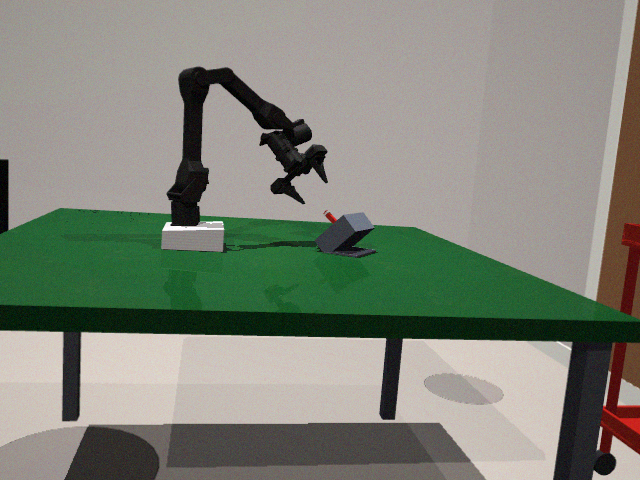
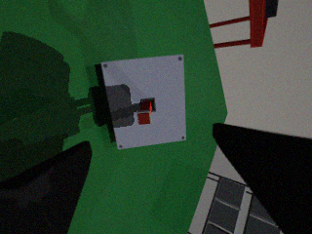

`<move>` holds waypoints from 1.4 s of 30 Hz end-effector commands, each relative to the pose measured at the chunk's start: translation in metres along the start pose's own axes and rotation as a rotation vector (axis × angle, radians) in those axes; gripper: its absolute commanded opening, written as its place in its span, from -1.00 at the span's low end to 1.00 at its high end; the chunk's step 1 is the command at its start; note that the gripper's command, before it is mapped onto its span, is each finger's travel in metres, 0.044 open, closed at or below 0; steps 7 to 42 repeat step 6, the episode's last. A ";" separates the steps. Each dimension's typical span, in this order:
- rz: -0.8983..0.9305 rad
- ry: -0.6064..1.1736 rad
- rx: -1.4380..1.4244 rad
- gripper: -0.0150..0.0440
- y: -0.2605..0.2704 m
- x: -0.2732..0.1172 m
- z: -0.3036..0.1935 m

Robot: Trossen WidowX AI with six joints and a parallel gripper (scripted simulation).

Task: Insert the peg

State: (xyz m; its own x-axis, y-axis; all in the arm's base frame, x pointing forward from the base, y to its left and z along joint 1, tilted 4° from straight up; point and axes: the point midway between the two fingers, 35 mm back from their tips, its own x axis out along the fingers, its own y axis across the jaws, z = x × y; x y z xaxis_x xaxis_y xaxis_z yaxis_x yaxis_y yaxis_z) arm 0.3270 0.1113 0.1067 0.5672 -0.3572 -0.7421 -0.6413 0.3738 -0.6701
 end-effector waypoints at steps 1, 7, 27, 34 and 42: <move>-0.004 -0.001 0.003 1.00 -0.001 -0.006 0.000; -0.004 -0.001 0.003 1.00 -0.001 -0.006 0.000; -0.004 -0.001 0.003 1.00 -0.001 -0.006 0.000; -0.004 -0.001 0.003 1.00 -0.001 -0.006 0.000; -0.004 -0.001 0.003 1.00 -0.001 -0.006 0.000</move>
